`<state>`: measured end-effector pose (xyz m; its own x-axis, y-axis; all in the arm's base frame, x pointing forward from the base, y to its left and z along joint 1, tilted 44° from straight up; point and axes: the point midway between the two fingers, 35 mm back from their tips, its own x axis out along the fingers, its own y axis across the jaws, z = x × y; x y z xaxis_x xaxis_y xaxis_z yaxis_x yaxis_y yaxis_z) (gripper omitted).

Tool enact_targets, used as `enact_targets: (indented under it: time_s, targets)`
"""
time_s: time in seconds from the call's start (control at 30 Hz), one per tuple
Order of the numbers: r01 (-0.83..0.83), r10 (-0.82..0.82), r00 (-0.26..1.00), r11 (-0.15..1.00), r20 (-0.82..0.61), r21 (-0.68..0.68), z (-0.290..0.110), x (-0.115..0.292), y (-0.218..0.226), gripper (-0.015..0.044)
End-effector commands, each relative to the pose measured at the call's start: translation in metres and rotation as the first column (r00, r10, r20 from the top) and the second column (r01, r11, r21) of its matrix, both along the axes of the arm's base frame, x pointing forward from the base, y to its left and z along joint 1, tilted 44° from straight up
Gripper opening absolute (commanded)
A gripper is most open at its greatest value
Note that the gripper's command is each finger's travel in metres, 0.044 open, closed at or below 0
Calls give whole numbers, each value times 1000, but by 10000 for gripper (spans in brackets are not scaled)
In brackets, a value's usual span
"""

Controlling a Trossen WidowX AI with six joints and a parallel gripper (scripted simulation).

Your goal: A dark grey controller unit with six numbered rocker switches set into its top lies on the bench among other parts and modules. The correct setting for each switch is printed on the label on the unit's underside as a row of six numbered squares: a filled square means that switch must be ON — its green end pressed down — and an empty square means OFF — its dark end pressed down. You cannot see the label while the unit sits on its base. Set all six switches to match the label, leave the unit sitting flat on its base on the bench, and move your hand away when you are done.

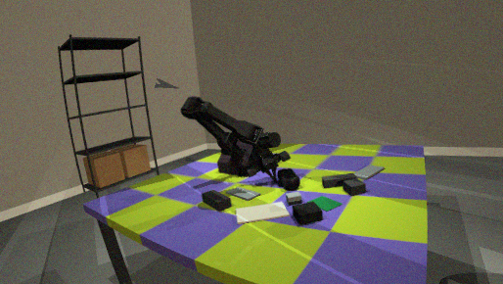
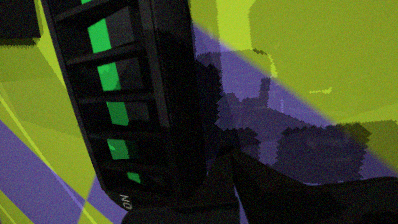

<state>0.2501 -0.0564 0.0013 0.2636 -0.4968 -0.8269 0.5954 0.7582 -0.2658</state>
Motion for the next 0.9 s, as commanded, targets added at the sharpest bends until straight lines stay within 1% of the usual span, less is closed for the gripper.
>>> enact_targets:
  time_s: [0.0, 0.87]
  targets:
    - [4, -4, 1000, 1000, 3, 4, -1, 2, 1, 0]
    - [4, -4, 1000, 1000, 4, 5, -10, 13, 12, 0]
